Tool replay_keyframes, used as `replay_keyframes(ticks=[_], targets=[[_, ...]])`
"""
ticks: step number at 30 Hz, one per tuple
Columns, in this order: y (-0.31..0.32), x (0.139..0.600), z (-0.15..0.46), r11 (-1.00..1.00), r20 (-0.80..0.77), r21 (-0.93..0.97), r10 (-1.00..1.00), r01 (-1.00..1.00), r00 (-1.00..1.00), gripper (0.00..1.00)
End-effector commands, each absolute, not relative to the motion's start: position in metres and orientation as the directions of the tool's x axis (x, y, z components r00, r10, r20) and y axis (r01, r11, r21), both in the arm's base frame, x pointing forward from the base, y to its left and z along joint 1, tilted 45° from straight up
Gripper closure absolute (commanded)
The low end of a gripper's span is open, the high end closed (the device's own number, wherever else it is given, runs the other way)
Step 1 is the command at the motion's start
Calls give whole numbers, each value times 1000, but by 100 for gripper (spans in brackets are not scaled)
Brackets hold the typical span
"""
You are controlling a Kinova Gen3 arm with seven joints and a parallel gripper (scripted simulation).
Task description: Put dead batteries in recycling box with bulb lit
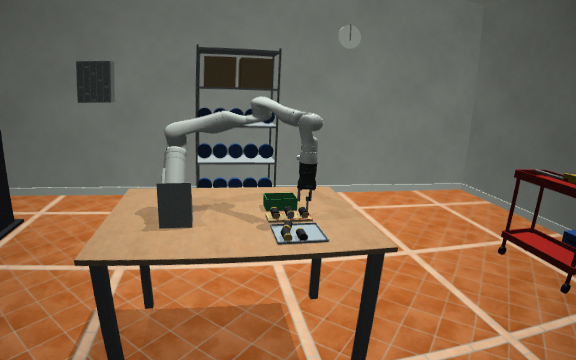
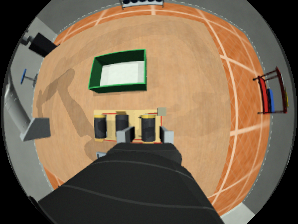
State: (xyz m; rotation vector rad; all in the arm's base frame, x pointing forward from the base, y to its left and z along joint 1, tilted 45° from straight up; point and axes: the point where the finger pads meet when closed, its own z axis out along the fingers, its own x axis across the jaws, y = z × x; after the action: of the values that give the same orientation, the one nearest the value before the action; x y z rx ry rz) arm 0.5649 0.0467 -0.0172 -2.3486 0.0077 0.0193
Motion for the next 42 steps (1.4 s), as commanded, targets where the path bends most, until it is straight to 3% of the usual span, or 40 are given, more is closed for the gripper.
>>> replay_keyframes(ticks=[1, 21, 31, 42], targets=[[46, 566, -16, -702, -15, -712, -1, -11, 1000, 10], [45, 566, -16, -702, -15, -712, -1, -11, 1000, 10], [5, 566, 23, -702, -15, -712, -1, -11, 1000, 10], [6, 566, 25, -702, -15, -712, -1, -11, 1000, 10]])
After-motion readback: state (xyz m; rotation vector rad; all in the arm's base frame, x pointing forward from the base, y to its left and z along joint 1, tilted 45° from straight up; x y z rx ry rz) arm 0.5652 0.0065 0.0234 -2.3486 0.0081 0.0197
